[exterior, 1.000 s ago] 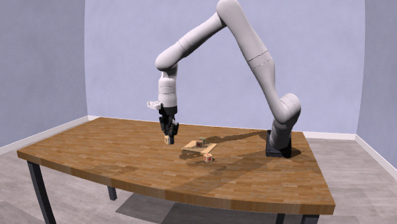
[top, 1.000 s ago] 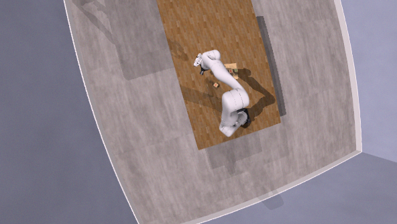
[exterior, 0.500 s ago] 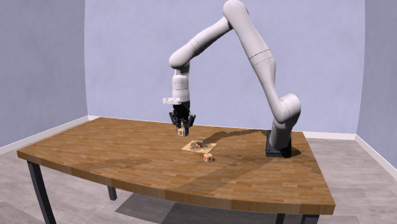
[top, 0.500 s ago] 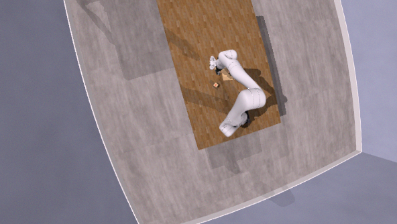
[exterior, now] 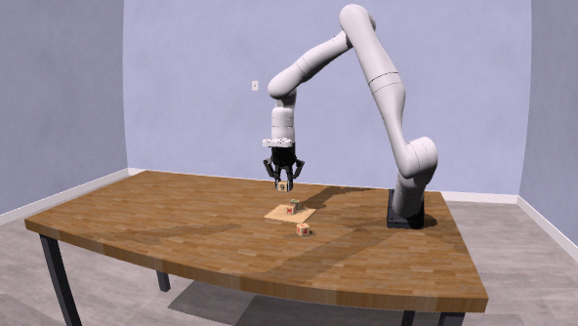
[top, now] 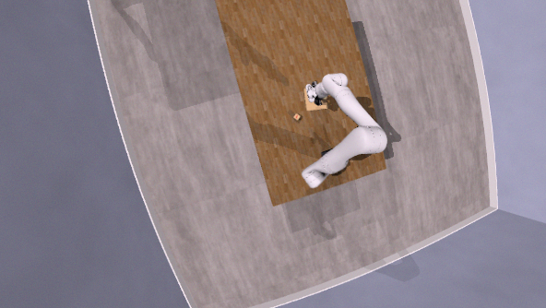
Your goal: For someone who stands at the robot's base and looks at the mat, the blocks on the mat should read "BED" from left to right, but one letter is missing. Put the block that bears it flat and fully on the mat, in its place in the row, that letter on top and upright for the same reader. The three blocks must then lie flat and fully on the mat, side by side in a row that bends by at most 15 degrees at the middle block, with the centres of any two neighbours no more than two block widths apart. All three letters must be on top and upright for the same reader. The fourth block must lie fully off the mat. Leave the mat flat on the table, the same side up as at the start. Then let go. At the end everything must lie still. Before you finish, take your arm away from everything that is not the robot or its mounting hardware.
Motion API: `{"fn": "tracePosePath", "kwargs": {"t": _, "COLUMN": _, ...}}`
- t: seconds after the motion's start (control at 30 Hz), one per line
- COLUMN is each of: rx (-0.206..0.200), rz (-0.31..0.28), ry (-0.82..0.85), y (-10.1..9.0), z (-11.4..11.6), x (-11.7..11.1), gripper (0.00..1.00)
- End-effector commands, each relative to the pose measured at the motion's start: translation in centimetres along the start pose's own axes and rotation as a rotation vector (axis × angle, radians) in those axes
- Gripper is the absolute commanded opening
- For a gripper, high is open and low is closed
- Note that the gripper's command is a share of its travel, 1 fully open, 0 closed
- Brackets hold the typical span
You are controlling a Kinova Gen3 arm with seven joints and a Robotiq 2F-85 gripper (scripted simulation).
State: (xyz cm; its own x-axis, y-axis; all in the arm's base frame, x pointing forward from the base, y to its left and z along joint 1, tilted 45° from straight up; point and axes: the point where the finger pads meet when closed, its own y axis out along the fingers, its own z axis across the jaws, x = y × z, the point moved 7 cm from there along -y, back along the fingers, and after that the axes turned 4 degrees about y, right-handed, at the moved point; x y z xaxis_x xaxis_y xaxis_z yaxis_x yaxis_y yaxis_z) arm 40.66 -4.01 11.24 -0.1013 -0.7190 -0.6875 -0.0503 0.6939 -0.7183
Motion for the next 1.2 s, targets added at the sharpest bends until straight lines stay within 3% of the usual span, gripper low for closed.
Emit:
{"fn": "tracePosePath", "kwargs": {"t": 0.0, "rx": 0.006, "rz": 0.015, "ry": 0.000, "y": 0.0, "z": -0.3, "x": 0.9, "gripper": 0.26}}
{"fn": "tracePosePath", "kwargs": {"t": 0.8, "rx": 0.007, "rz": 0.016, "ry": -0.011, "y": 0.3, "z": -0.4, "x": 1.1, "gripper": 0.26}}
{"fn": "tracePosePath", "kwargs": {"t": 1.17, "rx": 0.007, "rz": 0.016, "ry": -0.011, "y": 4.2, "z": -0.4, "x": 1.1, "gripper": 0.26}}
